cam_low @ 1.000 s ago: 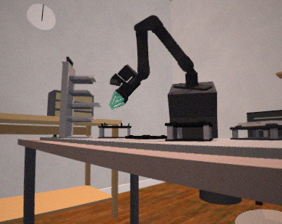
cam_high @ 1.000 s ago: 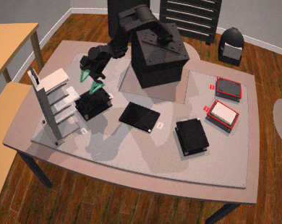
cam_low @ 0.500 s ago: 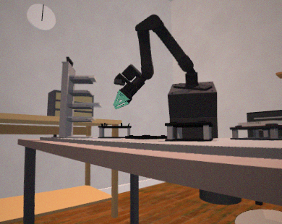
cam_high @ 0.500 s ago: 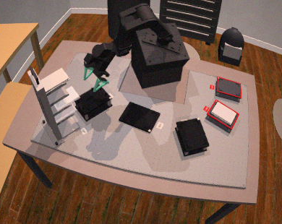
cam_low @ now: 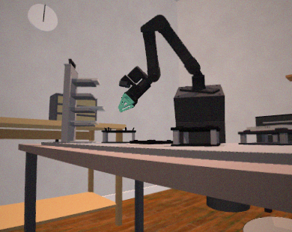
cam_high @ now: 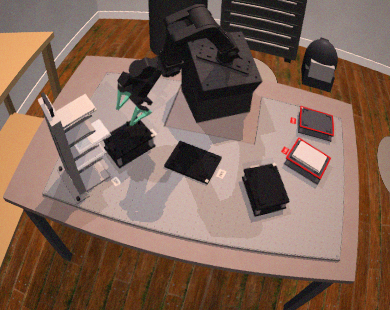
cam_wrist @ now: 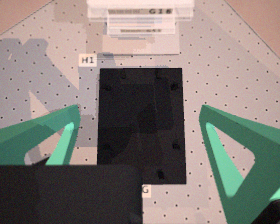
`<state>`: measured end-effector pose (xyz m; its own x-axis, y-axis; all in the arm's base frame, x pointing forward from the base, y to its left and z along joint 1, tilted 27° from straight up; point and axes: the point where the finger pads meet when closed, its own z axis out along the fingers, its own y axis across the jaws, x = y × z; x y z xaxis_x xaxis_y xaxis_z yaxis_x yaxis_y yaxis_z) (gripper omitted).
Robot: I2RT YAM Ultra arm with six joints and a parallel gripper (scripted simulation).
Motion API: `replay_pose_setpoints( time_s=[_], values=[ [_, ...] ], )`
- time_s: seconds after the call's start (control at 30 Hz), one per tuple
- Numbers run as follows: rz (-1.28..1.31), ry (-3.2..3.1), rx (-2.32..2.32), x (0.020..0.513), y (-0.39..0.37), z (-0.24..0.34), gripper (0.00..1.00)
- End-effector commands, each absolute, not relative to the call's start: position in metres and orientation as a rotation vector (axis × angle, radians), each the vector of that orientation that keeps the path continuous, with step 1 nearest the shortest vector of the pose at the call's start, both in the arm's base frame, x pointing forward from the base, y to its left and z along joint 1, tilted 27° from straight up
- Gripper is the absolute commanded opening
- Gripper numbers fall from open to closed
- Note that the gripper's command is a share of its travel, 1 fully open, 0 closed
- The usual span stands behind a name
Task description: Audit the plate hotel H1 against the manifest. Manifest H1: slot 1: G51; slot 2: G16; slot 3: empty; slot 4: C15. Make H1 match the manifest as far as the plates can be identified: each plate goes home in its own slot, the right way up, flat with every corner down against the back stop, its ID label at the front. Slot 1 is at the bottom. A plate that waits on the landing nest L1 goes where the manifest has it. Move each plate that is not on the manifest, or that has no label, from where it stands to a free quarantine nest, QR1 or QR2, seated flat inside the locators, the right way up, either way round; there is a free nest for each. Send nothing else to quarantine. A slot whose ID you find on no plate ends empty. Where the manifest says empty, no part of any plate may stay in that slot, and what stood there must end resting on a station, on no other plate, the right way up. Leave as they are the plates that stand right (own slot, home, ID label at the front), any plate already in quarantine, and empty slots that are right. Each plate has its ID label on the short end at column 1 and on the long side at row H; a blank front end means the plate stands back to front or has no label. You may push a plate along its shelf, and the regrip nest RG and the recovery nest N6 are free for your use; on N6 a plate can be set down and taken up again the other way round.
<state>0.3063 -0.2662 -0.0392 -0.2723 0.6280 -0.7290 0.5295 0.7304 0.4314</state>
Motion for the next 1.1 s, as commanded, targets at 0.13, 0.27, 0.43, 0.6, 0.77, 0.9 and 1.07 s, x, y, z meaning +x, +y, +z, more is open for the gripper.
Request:
replay_pose_setpoints(
  time_s=[0.13,0.27,0.43,0.6,0.77,0.9,1.07],
  values=[
    [0.101,1.916,0.874,0.3079,-0.2721,-0.0353,0.00],
    [0.101,1.916,0.874,0.3079,-0.2721,-0.0353,0.00],
    [0.101,1.916,0.874,0.3079,-0.2721,-0.0353,0.00],
    [0.101,1.916,0.874,0.3079,-0.2721,-0.0353,0.00],
    [0.101,1.916,0.874,0.3079,-0.2721,-0.0353,0.00],
    [0.101,1.916,0.874,0.3079,-0.2721,-0.0353,0.00],
    [0.101,1.916,0.874,0.3099,-0.2738,-0.0349,0.00]
  ],
)
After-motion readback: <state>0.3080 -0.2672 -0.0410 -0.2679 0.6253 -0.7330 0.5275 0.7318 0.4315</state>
